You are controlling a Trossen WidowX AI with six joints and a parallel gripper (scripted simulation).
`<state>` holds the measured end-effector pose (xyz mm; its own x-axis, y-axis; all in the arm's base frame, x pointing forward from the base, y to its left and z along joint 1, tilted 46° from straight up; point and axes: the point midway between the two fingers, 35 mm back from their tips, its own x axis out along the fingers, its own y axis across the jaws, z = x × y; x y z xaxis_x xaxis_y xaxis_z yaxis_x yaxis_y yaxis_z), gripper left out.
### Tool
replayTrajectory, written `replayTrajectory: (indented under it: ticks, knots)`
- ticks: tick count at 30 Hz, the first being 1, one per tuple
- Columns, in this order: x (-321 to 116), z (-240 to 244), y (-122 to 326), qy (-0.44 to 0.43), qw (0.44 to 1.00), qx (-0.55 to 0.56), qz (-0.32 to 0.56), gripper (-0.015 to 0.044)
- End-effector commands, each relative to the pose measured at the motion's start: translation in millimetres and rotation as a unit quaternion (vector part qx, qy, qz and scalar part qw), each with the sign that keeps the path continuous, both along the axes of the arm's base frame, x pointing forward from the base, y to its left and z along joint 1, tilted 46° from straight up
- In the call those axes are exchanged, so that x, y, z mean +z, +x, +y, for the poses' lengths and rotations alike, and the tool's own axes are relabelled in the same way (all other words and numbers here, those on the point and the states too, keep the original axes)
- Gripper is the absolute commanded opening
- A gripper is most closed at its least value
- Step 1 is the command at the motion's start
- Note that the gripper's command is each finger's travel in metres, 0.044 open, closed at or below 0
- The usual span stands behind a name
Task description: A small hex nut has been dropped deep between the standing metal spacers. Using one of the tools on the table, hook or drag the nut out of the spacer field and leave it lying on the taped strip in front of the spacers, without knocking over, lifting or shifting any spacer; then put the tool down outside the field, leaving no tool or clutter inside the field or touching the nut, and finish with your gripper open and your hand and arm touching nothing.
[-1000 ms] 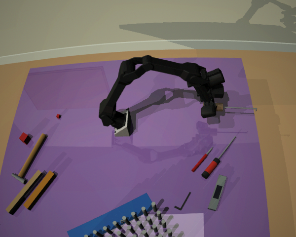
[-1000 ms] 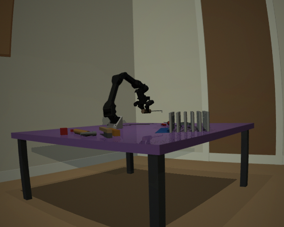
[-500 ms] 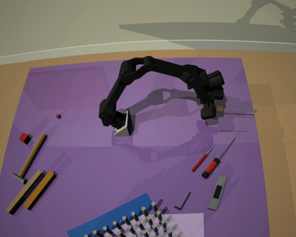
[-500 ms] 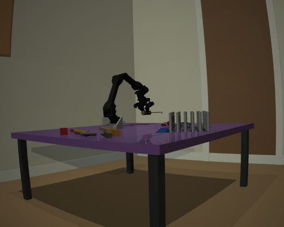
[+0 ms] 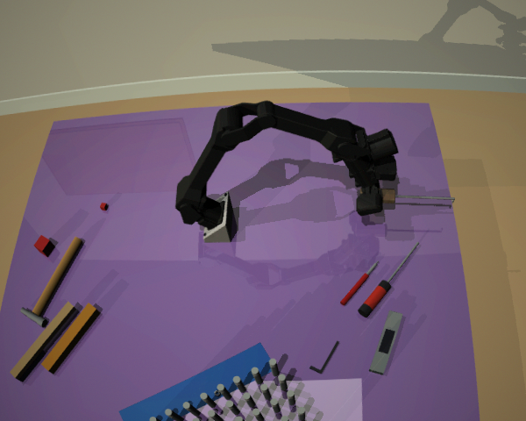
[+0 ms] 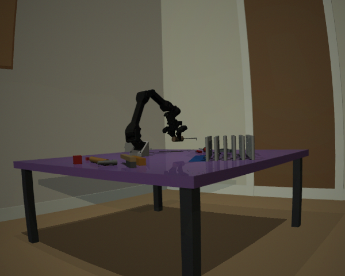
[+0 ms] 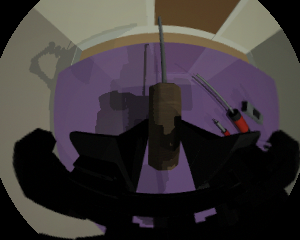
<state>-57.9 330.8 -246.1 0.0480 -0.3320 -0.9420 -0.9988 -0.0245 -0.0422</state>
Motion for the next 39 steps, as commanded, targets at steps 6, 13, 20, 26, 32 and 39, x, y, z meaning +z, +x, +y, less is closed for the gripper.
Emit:
replayTrajectory:
  ticks: [6, 13, 20, 26, 32, 39]
  knots:
    - [-6, -7, 0, 0.0, 1.0, -0.002, 0.001, 0.0]
    - [-10, -11, 0, 0.0, 1.0, -0.002, 0.001, 0.0]
    - [-14, -16, 1, 0.0, 1.0, -0.002, 0.001, 0.0]
    - [-17, -20, 1, 0.0, 1.0, -0.002, 0.001, 0.0]
    - [-20, -24, 1, 0.0, 1.0, -0.002, 0.001, 0.0]
    - [-24, -29, 2, 0.0, 1.0, -0.002, 0.001, 0.0]
